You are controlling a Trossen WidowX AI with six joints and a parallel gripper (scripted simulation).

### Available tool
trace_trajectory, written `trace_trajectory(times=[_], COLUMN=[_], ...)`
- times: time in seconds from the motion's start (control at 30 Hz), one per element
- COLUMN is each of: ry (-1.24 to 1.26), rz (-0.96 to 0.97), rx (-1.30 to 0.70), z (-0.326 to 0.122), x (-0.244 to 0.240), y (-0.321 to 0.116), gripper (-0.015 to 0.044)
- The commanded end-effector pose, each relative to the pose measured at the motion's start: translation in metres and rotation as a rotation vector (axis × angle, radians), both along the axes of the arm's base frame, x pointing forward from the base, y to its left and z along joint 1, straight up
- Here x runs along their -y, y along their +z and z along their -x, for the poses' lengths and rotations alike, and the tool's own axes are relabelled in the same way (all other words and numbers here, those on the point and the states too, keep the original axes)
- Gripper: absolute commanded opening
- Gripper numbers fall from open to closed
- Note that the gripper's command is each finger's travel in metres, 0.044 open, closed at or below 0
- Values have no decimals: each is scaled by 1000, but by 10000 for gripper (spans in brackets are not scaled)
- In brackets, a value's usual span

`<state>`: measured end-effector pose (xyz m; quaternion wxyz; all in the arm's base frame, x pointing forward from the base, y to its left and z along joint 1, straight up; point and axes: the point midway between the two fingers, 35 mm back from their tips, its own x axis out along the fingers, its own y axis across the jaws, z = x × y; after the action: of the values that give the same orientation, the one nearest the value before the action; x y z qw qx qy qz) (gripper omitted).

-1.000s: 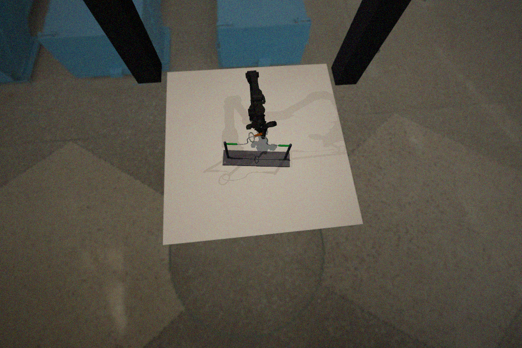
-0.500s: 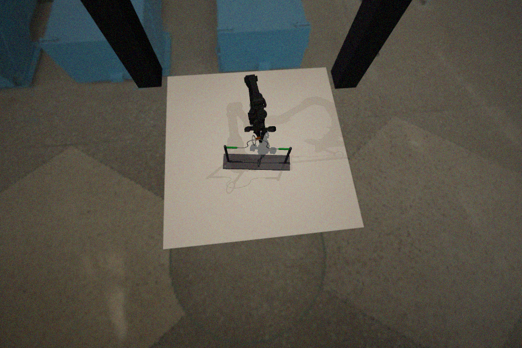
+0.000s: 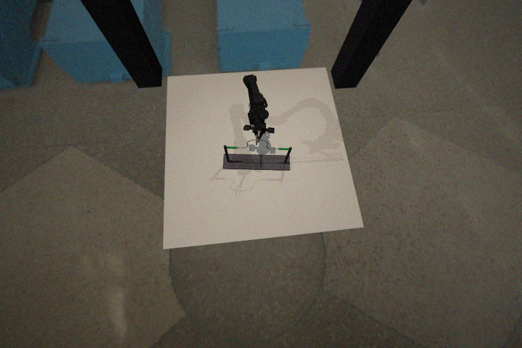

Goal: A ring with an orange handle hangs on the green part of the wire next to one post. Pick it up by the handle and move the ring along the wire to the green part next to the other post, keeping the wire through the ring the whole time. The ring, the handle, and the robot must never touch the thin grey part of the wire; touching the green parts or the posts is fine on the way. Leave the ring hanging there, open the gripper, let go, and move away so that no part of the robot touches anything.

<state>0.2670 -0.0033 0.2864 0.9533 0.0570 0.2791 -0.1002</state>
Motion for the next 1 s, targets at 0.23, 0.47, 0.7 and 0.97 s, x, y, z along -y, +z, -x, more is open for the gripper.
trace_trajectory(times=[0.23, 0.47, 0.7, 0.97], ry=[-2, -4, -5, -6], rz=[189, 304, 419, 550], rx=[-21, -33, -45, -59], z=[1, 2, 3, 4], x=[10, 17, 23, 30], y=[-1, 0, 1, 4], gripper=[-150, -150, -150, -150])
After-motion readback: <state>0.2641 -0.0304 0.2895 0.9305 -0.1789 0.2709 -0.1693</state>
